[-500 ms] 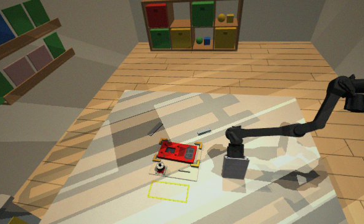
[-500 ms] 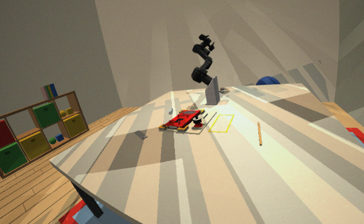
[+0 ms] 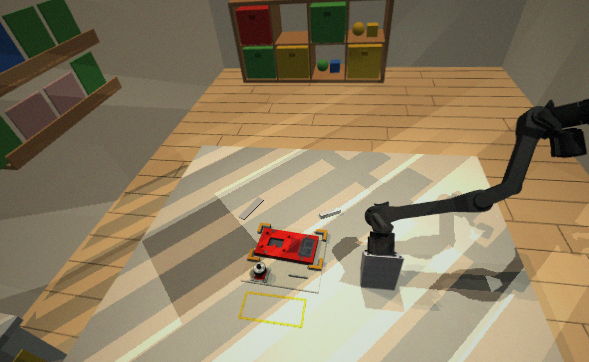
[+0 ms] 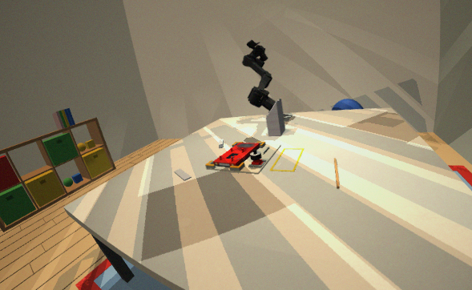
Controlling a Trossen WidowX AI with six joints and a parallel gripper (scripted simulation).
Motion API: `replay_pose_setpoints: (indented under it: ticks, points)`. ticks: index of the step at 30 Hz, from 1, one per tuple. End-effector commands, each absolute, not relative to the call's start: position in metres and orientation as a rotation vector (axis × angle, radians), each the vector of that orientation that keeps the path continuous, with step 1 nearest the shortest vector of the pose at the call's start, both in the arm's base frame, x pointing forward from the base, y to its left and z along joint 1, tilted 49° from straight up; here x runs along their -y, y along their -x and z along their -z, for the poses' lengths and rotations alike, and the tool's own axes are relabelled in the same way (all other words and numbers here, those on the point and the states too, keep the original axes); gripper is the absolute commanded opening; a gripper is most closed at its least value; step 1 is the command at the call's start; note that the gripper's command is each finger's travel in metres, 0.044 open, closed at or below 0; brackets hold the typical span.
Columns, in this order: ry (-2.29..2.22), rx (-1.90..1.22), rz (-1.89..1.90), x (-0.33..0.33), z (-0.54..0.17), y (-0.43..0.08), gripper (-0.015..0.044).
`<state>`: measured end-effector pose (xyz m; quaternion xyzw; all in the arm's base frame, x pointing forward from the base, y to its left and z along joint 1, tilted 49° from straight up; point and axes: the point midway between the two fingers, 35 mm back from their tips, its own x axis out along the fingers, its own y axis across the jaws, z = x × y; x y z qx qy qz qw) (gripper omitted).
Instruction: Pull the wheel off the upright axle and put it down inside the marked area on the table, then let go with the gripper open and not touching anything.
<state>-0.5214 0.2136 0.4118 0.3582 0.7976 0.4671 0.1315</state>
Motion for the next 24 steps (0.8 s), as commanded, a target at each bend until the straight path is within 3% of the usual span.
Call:
replay_pose_setpoints:
  ticks: [1, 24]
  points:
    - [-1.114, -2.446, -1.352, -0.199, -0.451, 0.506, 0.0300]
    - [-1.439, -3.171, -1.257, -0.119, -0.633, 0.368, 0.0300]
